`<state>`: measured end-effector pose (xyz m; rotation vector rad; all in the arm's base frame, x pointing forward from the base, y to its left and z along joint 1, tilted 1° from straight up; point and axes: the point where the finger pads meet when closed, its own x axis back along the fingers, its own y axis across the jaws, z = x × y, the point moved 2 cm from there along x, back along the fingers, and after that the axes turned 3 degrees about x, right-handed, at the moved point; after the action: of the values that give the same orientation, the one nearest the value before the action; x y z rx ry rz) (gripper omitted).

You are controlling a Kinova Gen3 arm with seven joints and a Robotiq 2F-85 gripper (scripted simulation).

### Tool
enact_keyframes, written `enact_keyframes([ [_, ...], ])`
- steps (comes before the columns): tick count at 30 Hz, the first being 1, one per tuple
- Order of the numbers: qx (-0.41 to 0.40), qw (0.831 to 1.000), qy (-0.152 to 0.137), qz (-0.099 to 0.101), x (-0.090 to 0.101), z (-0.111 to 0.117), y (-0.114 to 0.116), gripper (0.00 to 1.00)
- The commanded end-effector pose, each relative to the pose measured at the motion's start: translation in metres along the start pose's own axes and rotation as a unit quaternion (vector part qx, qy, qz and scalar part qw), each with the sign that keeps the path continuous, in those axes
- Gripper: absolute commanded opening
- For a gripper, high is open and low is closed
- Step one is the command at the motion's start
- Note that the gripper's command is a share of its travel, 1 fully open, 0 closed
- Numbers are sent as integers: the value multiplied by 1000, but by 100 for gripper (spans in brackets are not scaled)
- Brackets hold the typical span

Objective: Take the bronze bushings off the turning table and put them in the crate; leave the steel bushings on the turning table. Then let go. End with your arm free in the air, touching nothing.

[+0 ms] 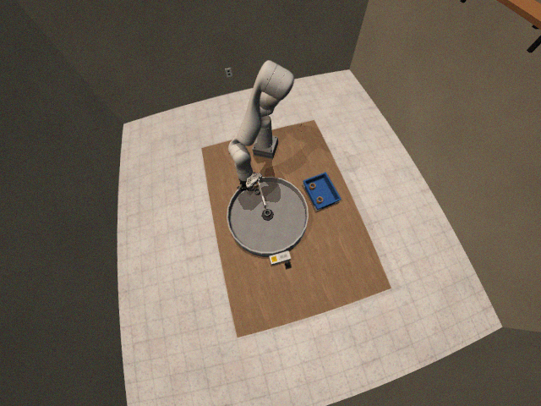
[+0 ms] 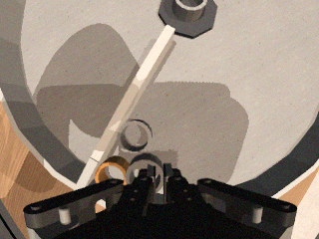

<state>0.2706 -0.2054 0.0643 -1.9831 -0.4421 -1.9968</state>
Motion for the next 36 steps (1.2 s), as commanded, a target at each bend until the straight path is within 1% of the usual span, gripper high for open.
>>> enact_keyframes([
  [1,0,1000,1,0,0,0,0,0],
  [6,0,1000,0,-1,8,0,0,0],
  [18,0,1000,0,-1,8,0,0,0],
  [23,0,1000,0,0,15,0,0,0],
  [36,0,1000,0,0,17,0,0,0],
])
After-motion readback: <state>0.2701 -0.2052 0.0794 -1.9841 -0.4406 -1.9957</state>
